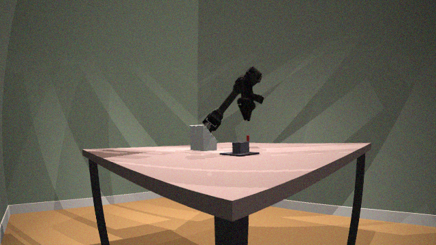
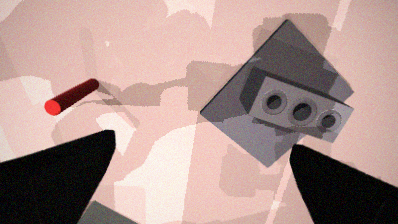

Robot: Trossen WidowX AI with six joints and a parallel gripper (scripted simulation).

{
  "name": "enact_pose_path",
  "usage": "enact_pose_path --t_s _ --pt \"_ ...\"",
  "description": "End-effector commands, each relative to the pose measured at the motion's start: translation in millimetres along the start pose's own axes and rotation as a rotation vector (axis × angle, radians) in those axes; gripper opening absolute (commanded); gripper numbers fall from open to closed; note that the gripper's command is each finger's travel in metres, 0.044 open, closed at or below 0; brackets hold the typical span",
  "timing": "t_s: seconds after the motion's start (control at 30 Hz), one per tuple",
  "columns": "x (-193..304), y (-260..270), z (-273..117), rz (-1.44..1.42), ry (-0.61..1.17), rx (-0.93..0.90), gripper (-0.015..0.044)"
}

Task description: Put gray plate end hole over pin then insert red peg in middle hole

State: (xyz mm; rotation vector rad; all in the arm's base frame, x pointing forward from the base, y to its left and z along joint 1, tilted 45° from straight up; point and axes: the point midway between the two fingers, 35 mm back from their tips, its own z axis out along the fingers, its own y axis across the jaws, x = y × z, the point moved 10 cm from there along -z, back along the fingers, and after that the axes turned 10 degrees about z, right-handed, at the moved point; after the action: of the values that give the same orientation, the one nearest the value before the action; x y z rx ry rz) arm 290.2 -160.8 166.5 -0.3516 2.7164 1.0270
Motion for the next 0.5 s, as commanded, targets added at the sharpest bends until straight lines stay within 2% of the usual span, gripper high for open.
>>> enact_pose_path --t_s 0.0,0.47 --pt "16.9 58.4 -0.4 0.759 -0.008 -0.006 0.0440" --pt "43.2 117.8 7.3 1.633 0.012 -0.035 0.0440"
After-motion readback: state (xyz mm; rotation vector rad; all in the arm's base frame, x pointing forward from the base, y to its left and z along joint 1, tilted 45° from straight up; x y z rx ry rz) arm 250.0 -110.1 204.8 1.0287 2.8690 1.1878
